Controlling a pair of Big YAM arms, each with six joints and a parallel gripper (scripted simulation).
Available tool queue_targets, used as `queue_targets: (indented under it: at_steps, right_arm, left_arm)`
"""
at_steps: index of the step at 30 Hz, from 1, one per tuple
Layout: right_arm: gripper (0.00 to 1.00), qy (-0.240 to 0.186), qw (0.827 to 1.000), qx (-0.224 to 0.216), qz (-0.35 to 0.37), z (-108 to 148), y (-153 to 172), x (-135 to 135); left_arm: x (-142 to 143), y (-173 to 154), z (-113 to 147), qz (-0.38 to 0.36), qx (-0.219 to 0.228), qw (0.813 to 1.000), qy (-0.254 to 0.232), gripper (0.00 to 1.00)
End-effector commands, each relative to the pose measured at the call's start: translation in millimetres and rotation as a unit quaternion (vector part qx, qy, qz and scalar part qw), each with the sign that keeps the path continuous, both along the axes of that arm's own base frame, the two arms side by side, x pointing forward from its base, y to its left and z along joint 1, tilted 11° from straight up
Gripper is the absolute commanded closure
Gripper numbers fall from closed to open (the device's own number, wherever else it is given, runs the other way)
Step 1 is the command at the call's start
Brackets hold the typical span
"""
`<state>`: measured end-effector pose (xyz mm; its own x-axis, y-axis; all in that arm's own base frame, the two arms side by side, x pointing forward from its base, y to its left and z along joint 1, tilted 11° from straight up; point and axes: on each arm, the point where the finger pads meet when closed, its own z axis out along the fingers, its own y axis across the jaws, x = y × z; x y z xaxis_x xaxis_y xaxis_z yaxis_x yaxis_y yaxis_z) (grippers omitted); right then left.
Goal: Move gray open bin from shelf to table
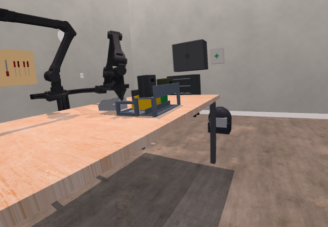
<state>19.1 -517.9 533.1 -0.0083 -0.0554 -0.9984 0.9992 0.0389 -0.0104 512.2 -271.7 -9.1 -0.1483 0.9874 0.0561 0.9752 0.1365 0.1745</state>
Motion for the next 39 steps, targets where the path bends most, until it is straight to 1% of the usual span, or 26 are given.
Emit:
queue_targets:
  at_steps: [1,17,18,19,32,35,39]
  right_arm:
    - [0.0,-0.006,1.0,-0.015,-0.007,11,7,-7]
    - [0.0,-0.006,1.0,-0.015,-0.007,11,7,-7]
    - [0.0,-0.006,1.0,-0.015,-0.007,11,7,-7]
    - [0.0,-0.006,1.0,-0.015,-0.007,11,7,-7]
    - [0.0,-0.006,1.0,-0.015,-0.007,11,7,-7]
    - [0.0,-0.006,1.0,-0.015,-0.007,11,7,-7]
    - [0.0,-0.006,1.0,-0.015,-0.007,11,7,-7]
  left_arm:
    - [7,-16,37,-0.002,-0.021,0.999,-0.034,1.0]
    - [6,-16,33,-0.004,-0.02,0.999,-0.033,1.0]
    - [12,-19,39,-0.004,-0.024,0.999,-0.039,1.0]
    - [13,-19,39,-0.004,-0.024,0.999,-0.04,1.0]
    - [12,-13,28,-0.003,-0.022,0.999,-0.036,1.0]
    - [14,-14,31,-0.003,-0.023,0.999,-0.037,1.0]
    - [15,-12,27,-0.003,-0.023,0.999,-0.038,1.0]
